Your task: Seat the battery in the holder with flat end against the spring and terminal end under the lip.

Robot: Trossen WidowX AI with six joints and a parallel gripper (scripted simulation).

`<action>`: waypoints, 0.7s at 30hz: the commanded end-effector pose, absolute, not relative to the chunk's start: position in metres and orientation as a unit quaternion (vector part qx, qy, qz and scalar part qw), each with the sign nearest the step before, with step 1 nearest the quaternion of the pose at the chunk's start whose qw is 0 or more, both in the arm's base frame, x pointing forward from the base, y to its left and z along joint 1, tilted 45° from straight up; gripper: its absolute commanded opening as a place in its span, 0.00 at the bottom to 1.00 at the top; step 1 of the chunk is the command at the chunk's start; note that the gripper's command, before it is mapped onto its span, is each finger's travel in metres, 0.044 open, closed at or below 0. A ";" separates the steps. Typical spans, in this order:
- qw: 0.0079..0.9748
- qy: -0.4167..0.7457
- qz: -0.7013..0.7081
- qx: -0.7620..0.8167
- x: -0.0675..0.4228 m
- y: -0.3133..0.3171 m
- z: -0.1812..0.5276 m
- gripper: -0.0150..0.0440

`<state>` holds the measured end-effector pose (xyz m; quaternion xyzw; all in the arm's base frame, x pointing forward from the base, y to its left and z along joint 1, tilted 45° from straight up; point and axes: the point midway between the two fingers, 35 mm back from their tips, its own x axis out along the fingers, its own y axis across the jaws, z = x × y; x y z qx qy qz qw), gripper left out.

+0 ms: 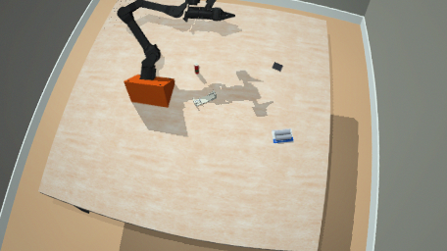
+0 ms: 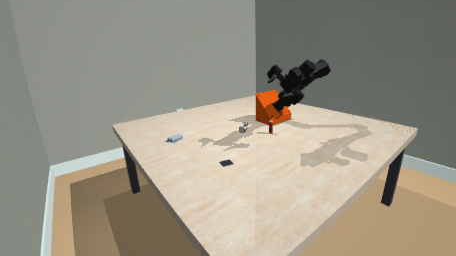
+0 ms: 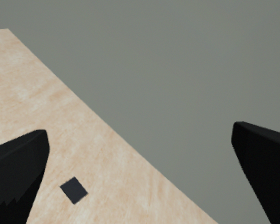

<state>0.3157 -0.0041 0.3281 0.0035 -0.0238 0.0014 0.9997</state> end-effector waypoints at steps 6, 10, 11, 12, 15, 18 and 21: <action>0.961 0.210 0.076 -0.162 0.334 -0.019 0.231 0.67; 0.881 0.362 0.210 -0.222 0.312 -0.028 0.162 0.49; 0.859 0.387 0.249 -0.224 0.303 -0.028 0.150 0.44; 0.839 0.406 0.289 -0.220 0.294 -0.028 0.140 0.40; 0.785 0.430 0.407 -0.183 0.265 -0.024 0.123 0.26; 0.754 0.409 0.500 -0.121 0.243 -0.019 0.126 0.25; 0.749 0.400 0.518 -0.105 0.239 -0.018 0.129 0.25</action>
